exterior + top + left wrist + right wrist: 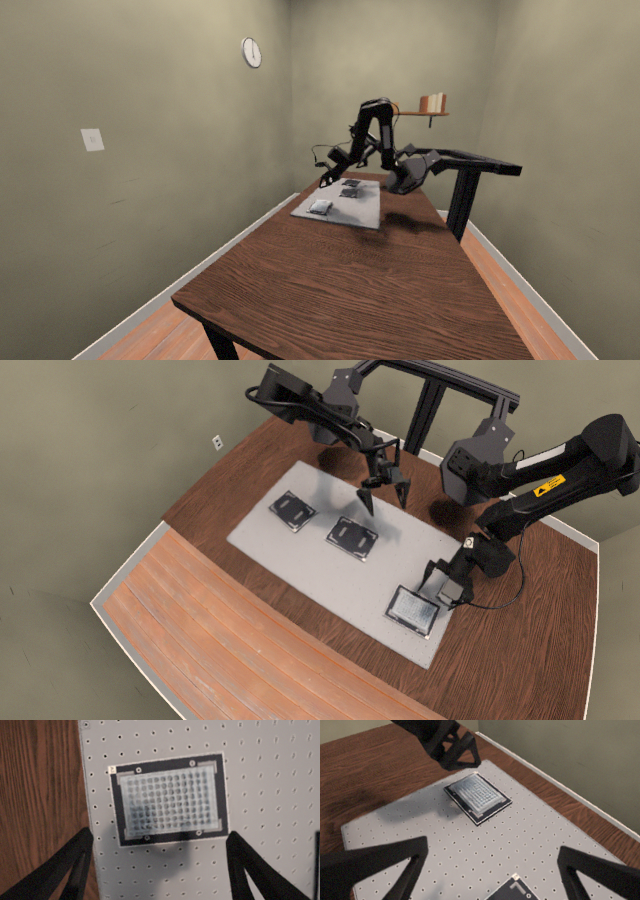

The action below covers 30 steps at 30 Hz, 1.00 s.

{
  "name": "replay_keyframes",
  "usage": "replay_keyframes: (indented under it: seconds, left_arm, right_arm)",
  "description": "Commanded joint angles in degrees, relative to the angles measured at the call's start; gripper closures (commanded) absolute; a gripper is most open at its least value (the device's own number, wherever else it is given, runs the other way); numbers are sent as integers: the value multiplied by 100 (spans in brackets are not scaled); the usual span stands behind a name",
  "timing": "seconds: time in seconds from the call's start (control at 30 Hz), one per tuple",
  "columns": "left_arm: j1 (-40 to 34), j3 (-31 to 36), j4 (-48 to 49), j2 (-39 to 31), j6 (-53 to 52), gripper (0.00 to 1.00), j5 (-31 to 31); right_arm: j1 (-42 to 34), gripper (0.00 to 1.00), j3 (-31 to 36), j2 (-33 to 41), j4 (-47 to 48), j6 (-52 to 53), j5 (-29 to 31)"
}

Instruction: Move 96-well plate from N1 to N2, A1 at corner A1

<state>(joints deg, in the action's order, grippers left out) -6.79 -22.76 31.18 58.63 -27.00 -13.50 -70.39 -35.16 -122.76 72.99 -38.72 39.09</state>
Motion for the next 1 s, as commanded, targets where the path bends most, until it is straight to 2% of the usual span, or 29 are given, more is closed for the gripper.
replay_keyframes:
  seconds: [0.0, 0.17, 0.97]
  left_arm:
    - [-197, 321, 1081, 133, 665, 0, -294]
    - [-370, 570, 1707, 460, 835, 0, -542]
    - [-389, 569, 1880, 597, 730, 0, -558]
  right_arm:
    - [-80, 0, 32, -32, 17, -45, -2]
    - [-80, 0, 32, -32, 17, -45, -2]
    - [-80, 0, 32, -32, 17, -45, -2]
